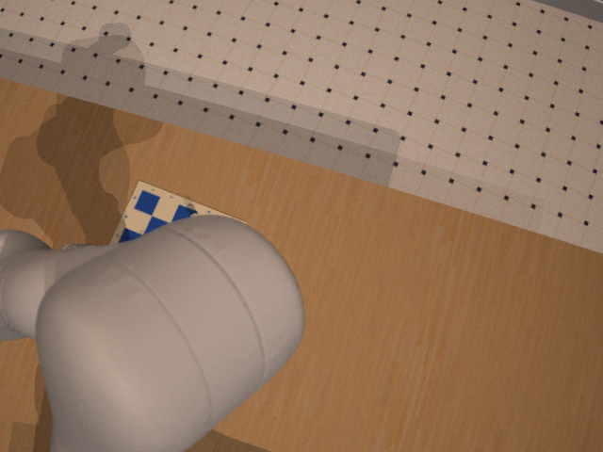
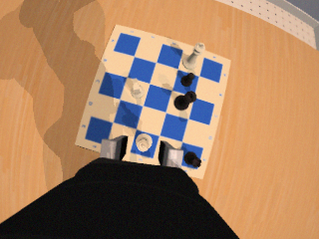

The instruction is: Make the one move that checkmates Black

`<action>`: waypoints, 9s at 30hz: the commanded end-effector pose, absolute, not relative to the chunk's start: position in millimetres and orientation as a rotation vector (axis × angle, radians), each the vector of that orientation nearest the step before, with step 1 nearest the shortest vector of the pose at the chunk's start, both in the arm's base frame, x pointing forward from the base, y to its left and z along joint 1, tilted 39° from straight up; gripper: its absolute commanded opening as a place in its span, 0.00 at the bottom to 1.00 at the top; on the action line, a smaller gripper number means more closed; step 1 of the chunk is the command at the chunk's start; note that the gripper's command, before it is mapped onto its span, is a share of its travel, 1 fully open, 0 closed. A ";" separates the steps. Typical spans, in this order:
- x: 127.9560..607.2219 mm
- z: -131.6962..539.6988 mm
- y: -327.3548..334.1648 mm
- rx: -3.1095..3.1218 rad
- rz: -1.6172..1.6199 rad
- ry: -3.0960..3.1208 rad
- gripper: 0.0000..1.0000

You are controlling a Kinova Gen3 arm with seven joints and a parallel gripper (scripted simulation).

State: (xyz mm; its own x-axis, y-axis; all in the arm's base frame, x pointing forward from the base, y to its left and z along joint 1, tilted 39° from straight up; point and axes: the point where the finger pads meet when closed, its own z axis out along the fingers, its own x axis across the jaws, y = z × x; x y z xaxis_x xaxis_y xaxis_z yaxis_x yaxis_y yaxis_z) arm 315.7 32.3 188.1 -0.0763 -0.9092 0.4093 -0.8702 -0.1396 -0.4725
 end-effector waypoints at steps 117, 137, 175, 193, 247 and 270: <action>335.0 157.5 17.3 -2.094 -1.017 2.020 0.00; 325.2 173.1 25.1 -2.094 -1.017 2.020 0.00; 286.4 235.3 56.3 -2.094 -1.017 2.020 0.00; 306.1 265.2 23.0 -1.940 -0.997 2.118 0.00; 344.7 208.3 -10.0 -1.927 -0.995 2.127 0.00; 354.4 192.8 -17.7 -1.927 -0.995 2.127 0.00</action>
State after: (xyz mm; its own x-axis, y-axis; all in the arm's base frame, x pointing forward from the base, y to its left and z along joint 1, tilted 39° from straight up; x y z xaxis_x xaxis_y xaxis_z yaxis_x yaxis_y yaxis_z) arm 354.4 -17.5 193.0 -0.1915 -0.9208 0.3398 -0.8518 -0.0161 -0.5236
